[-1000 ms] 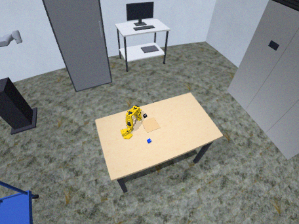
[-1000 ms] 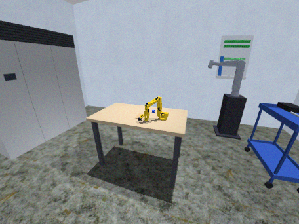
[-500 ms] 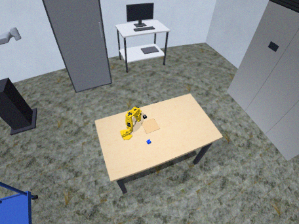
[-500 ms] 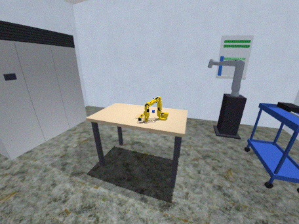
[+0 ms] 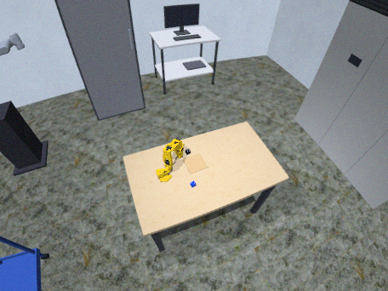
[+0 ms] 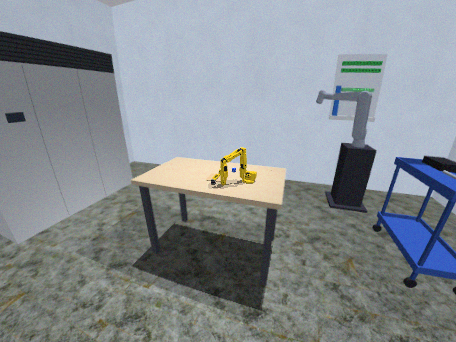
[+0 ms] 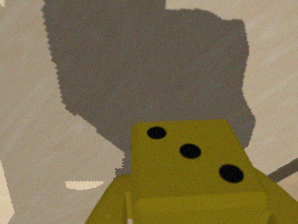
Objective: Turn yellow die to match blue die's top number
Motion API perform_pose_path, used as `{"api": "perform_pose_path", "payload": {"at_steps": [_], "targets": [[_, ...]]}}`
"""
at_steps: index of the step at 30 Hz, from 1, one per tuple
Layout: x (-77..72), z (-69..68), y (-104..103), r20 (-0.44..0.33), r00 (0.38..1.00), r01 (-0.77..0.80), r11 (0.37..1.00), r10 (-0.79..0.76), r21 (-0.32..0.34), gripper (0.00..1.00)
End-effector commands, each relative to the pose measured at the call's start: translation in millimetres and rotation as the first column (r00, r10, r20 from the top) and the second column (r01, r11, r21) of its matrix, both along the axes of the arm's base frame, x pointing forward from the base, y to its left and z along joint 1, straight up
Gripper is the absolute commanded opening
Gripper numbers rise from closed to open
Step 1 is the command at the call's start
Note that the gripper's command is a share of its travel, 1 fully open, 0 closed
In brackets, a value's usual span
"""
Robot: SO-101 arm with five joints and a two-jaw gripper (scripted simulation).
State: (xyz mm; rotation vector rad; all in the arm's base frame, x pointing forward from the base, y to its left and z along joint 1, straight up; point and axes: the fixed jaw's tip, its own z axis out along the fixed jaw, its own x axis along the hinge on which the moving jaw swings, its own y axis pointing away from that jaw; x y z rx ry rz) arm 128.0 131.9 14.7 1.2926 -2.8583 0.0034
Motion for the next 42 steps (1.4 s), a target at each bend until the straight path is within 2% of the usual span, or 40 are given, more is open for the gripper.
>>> {"api": "perform_pose_path", "payload": {"at_steps": [1,4,12,23,32,34,42], "targets": [[7.9,9.1,5.8,0.047,0.999,0.000,0.999,-0.002,0.045,0.16],[7.9,9.1,5.8,0.047,0.999,0.000,0.999,-0.002,0.045,0.14],[7.9,9.1,5.8,0.047,0.999,0.000,0.999,-0.002,0.045,0.01],[8.0,11.9,6.1,0.047,0.999,0.000,0.999,-0.002,0.045,0.00],[7.5,34.0,6.9,0.047,0.999,0.000,0.999,-0.002,0.045,0.00],[7.5,34.0,6.9,0.047,0.999,0.000,0.999,-0.002,0.045,0.00],[4.7,55.0,5.4,0.046,0.999,0.000,0.999,-0.002,0.045,0.00]]}}
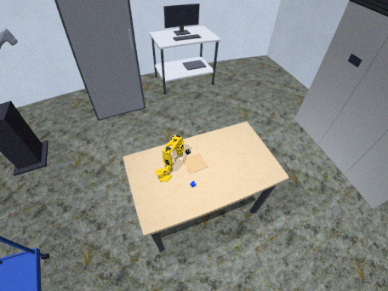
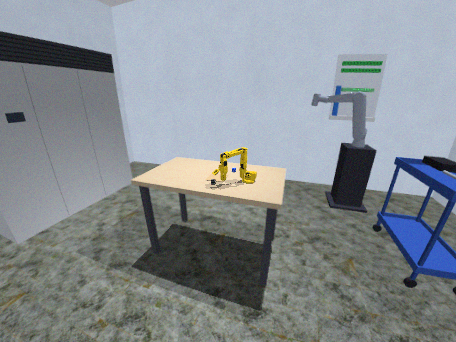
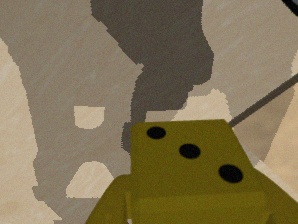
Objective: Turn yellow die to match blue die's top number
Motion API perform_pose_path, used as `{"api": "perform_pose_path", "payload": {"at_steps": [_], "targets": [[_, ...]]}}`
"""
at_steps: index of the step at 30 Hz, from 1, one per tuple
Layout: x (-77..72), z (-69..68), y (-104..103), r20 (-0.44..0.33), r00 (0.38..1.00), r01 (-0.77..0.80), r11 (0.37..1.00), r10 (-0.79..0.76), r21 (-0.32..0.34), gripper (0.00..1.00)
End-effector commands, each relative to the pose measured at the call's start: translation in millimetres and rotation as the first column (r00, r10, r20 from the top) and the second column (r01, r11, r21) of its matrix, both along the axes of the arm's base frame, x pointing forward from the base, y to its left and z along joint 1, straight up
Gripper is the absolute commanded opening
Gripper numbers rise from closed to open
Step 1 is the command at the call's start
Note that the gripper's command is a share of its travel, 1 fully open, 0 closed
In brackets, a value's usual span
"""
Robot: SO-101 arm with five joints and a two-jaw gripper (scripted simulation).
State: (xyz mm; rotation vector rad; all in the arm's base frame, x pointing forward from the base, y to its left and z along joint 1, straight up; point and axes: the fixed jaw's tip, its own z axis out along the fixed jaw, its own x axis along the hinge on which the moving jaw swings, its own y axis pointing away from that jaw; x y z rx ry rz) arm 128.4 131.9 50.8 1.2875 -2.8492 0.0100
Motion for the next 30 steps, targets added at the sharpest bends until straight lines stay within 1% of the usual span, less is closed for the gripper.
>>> {"api": "perform_pose_path", "payload": {"at_steps": [1,6,30], "targets": [[4.0,20.4,5.2,0.054,0.999,-0.001,0.999,-0.002,0.053,0.00],[3.5,23.3,4.8,0.054,0.999,-0.001,0.999,-0.002,0.053,0.00],[3.5,23.3,4.8,0.054,0.999,-0.003,0.999,0.000,0.053,0.00]]}}
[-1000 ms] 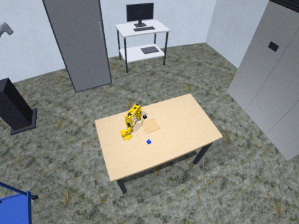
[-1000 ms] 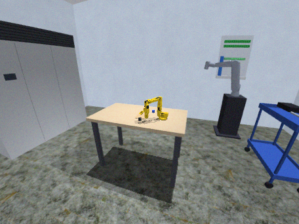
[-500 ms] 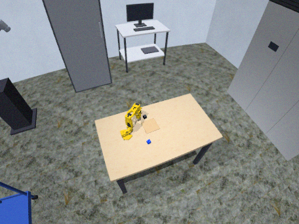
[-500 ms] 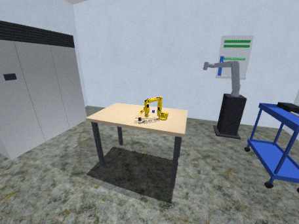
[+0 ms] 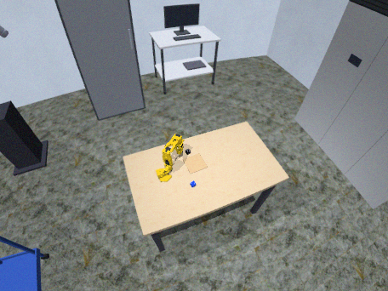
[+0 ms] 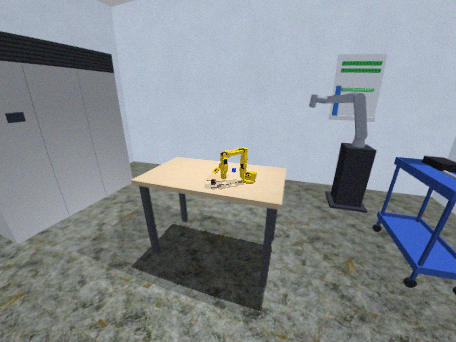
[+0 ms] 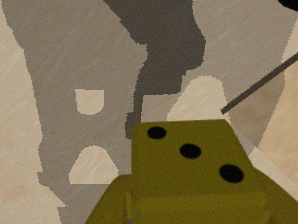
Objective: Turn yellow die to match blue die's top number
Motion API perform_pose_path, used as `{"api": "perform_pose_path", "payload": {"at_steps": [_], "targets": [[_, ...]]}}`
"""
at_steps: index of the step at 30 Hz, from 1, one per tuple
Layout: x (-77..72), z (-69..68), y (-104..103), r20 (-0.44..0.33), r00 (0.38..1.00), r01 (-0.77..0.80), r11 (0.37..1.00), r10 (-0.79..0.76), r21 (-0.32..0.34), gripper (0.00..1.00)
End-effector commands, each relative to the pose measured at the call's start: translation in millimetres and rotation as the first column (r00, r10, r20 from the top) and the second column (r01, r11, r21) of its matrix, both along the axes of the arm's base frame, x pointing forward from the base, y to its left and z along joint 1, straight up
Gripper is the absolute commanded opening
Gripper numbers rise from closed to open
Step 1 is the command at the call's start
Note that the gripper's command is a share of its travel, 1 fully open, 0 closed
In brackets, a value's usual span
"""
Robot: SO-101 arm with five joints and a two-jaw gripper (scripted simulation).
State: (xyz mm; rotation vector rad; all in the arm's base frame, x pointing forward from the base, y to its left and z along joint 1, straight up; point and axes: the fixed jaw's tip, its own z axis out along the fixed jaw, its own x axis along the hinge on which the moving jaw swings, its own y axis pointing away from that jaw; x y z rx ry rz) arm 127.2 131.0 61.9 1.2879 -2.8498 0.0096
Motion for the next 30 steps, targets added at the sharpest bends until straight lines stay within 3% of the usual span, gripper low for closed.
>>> {"api": "perform_pose_path", "payload": {"at_steps": [1,18,30], "targets": [[4.7,12.2,5.7,0.054,0.999,-0.005,0.999,0.002,0.052,0.00],[3.9,12.1,4.5,0.060,0.982,-0.181,0.982,0.178,0.044,0.00],[3.1,12.0,2.4,0.068,0.889,-0.455,0.890,0.453,0.029,0.00]]}}
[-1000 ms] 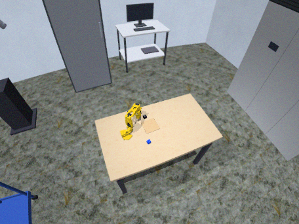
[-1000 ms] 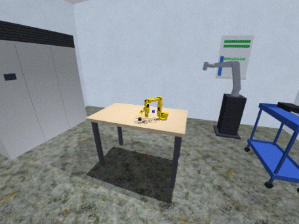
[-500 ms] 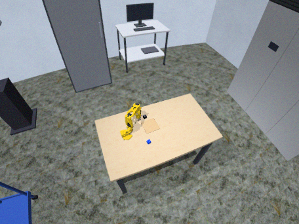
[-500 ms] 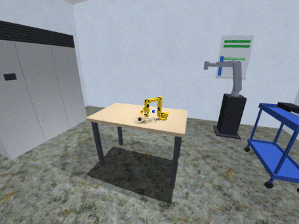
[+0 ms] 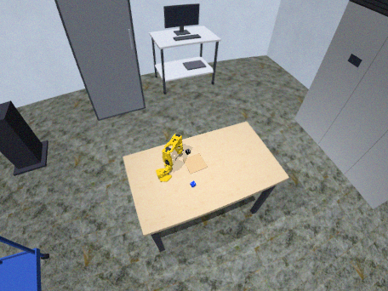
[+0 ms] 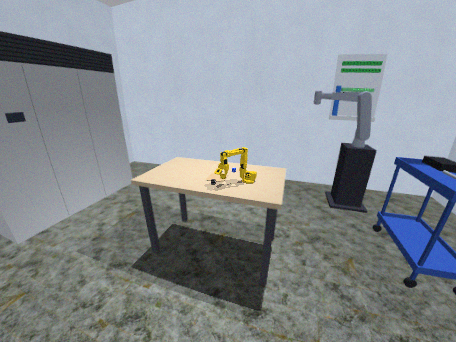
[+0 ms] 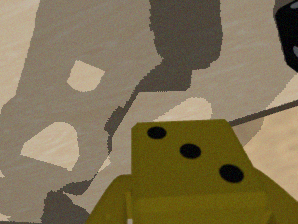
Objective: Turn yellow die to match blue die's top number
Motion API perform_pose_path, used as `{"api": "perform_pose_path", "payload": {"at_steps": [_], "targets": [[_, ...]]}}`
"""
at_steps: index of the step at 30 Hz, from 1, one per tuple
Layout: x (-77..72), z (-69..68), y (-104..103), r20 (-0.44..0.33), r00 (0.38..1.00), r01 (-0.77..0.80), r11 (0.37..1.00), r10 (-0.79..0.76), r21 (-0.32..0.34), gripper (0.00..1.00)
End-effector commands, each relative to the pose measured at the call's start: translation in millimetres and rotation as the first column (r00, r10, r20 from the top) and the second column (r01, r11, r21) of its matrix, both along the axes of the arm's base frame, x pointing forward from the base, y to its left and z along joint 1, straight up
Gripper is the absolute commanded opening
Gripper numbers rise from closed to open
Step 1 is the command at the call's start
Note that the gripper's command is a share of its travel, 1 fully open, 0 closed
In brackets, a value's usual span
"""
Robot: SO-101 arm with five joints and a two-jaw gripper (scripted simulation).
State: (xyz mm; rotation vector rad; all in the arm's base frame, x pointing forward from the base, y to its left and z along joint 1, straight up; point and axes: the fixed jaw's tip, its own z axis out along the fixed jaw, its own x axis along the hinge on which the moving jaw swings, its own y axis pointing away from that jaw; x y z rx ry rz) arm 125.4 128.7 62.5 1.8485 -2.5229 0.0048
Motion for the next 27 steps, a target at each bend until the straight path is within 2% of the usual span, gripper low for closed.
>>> {"api": "perform_pose_path", "payload": {"at_steps": [1,7,14,15,17,27], "targets": [[4.7,11.4,4.5,0.056,0.994,-0.092,0.995,0.089,0.048,0.00],[4.6,11.3,2.8,0.063,0.951,-0.305,0.952,0.302,0.037,0.00],[4.9,11.2,0.8,0.068,0.843,-0.535,0.844,0.533,0.022,0.00],[5.0,11.2,0.5,0.068,0.824,-0.564,0.825,0.562,0.020,0.00],[5.0,11.2,0.5,0.068,0.824,-0.564,0.825,0.562,0.020,0.00],[6.0,11.2,-1.5,0.069,0.628,-0.777,0.629,0.775,0.003,0.00]]}}
